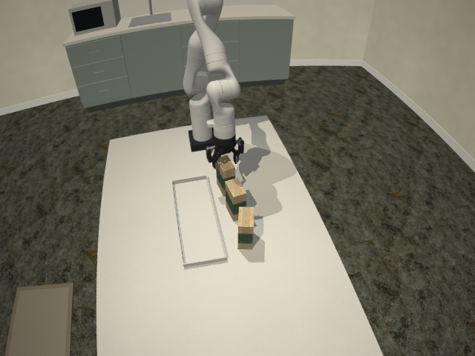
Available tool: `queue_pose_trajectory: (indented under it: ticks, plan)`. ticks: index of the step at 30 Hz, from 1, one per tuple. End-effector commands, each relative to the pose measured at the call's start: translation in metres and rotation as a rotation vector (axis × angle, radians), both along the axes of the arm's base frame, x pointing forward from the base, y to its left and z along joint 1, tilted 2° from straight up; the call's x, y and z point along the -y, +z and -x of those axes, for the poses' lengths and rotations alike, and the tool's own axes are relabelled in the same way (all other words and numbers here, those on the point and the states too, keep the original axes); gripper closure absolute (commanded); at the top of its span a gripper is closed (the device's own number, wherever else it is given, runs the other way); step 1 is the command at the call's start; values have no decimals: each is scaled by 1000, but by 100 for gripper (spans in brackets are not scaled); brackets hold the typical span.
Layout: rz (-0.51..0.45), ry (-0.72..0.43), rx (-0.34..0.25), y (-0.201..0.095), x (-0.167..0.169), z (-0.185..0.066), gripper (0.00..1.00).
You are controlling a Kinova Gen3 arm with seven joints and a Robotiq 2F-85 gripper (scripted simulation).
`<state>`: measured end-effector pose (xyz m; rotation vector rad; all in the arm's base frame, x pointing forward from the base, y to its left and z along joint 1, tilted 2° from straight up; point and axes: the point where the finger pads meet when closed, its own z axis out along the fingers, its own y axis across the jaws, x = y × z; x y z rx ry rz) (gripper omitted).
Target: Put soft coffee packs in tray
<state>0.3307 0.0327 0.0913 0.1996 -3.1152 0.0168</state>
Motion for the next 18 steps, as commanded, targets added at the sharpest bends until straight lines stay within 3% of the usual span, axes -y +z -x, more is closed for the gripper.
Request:
queue_pose_trajectory:
  ticks: [1,18]
  plan:
    - [3,-1,-13,-9,1,3,17]
    - [3,-1,-13,-17,1,3,17]
